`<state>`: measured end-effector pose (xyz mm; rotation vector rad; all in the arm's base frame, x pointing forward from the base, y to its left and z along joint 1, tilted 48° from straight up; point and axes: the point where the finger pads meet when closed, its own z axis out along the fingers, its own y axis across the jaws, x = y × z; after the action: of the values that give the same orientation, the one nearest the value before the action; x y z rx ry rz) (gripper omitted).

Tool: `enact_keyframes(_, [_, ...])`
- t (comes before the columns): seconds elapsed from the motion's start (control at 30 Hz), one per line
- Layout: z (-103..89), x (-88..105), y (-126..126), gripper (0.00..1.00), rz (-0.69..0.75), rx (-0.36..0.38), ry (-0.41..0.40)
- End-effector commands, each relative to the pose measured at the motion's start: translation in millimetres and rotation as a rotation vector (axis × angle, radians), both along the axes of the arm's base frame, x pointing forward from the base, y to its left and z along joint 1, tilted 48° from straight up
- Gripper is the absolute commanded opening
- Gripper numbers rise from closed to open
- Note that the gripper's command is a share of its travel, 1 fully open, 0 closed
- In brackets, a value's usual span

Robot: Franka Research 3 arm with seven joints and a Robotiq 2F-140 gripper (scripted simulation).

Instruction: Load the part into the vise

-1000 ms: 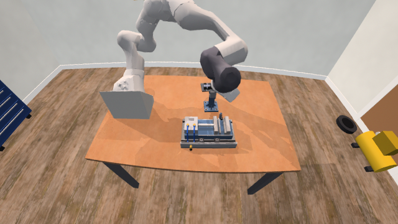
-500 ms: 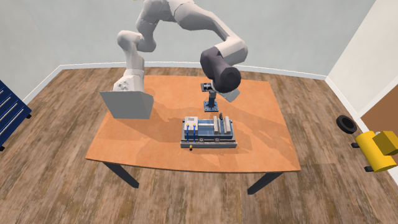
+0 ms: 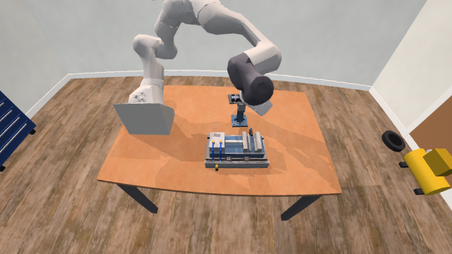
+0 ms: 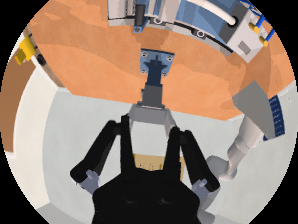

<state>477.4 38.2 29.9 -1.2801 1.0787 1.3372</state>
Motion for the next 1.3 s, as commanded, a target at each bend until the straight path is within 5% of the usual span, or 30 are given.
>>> enact_keyframes(0.0, [-0.1, 0.4, 1.2, 0.00, -0.001, 0.002, -0.006])
enact_keyframes(0.4, [-0.1, 0.4, 1.2, 0.00, -0.001, 0.002, -0.006])
enact_keyframes(0.43, [-0.1, 0.4, 1.2, 0.51, -0.001, 0.002, -0.006])
enact_keyframes(1.27, [-0.1, 0.4, 1.2, 0.51, -0.001, 0.002, -0.006])
